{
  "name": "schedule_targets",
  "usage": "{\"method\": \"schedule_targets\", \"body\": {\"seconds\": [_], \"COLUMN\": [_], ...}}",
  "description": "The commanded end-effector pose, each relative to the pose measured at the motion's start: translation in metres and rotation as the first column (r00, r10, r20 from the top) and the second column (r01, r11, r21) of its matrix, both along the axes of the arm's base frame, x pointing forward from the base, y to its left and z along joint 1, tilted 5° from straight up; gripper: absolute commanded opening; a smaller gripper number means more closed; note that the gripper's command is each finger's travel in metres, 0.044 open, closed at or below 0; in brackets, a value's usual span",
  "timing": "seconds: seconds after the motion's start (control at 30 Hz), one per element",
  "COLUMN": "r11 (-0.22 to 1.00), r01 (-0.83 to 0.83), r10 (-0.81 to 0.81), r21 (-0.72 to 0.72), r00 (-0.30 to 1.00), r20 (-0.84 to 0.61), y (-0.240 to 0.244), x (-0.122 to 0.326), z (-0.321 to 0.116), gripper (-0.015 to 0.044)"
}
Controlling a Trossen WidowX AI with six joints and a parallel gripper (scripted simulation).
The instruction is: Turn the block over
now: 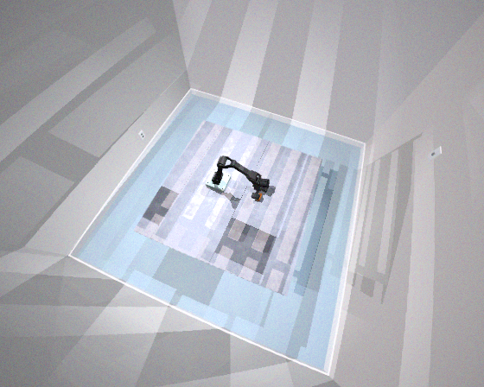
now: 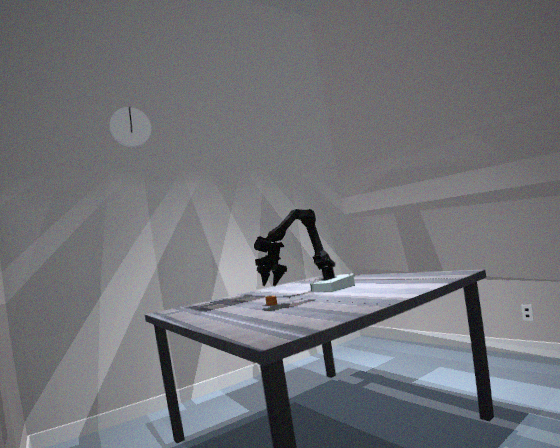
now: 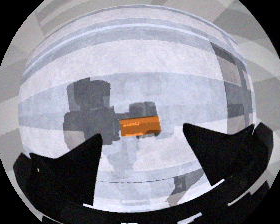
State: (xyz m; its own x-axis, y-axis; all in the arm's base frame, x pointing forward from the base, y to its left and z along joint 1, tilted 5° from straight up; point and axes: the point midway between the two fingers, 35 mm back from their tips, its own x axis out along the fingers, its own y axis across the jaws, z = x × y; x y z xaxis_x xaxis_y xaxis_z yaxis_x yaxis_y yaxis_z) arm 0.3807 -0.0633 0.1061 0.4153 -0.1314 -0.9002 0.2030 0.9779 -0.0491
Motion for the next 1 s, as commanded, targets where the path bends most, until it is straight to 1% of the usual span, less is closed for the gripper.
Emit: {"method": "schedule_targets", "body": {"seconds": [0.0,0.17,0.23,0.43,0.53,0.57,0.77,0.87,0.97], "r11": [0.999,0.998,0.997,0.997,0.997,0.997,0.997,0.997,0.997], "r01": [0.012,0.028,0.034,0.035,0.035,0.034,0.034,0.034,0.034], "r10": [-0.007,-0.009,-0.009,-0.009,-0.009,-0.009,-0.009,-0.009,-0.009], "r21": [0.034,0.064,0.072,0.073,0.073,0.072,0.072,0.072,0.072], "r00": [0.991,0.959,0.947,0.945,0.945,0.945,0.945,0.945,0.945], "r20": [-0.131,-0.283,-0.322,-0.327,-0.327,-0.327,-0.327,-0.327,-0.327], "y": [0.000,-0.001,-0.001,-0.001,-0.002,-0.003,-0.003,-0.003,-0.003], "x": [0.007,0.010,0.009,0.010,0.013,0.013,0.013,0.014,0.014], "z": [0.006,0.017,0.020,0.017,-0.012,-0.015,-0.016,-0.029,-0.030], "gripper": [0.0440,0.0440,0.0440,0.0440,0.0440,0.0440,0.0440,0.0440,0.0440]}}
